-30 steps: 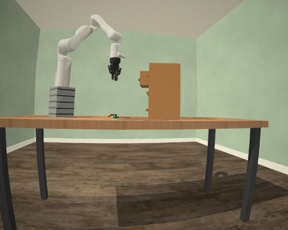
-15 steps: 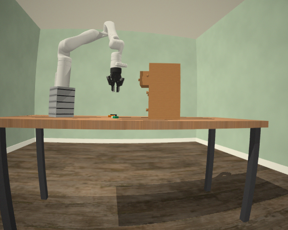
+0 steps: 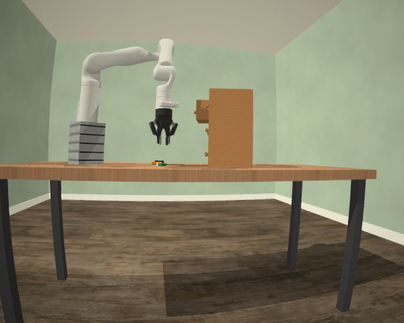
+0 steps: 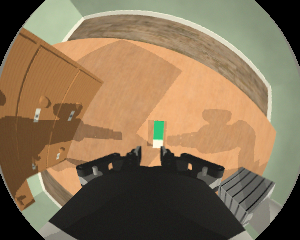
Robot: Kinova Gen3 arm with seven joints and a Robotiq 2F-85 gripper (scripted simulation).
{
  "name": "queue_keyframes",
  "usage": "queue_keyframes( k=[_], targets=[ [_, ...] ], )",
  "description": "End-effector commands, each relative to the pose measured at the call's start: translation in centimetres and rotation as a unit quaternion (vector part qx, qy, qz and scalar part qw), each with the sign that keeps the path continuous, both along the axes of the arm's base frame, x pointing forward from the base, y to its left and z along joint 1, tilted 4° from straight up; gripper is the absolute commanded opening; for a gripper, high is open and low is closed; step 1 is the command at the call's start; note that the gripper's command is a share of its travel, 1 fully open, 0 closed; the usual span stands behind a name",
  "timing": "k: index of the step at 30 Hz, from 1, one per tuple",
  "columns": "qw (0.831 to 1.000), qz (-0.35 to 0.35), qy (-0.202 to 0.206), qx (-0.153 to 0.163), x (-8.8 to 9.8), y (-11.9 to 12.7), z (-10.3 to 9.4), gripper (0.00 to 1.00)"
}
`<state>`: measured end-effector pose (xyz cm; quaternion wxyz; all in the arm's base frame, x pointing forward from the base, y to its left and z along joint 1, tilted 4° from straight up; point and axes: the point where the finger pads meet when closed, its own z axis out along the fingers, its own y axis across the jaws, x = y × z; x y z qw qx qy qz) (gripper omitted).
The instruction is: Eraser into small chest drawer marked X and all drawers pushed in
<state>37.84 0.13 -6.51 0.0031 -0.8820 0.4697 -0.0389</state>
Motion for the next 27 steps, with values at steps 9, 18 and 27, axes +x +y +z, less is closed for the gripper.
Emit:
queue_keyframes(
  k=[9,18,27],
  targets=[
    [1.0,-0.027,0.007,-0.004,-0.11,-2.09,-1.63,0.33],
    [1.0,-0.027,0.007,-0.004,-0.11,-2.1,-1.63,0.33],
    [1.0,-0.027,0.007,-0.004,-0.11,-2.1,-1.63,0.38]
  ],
)
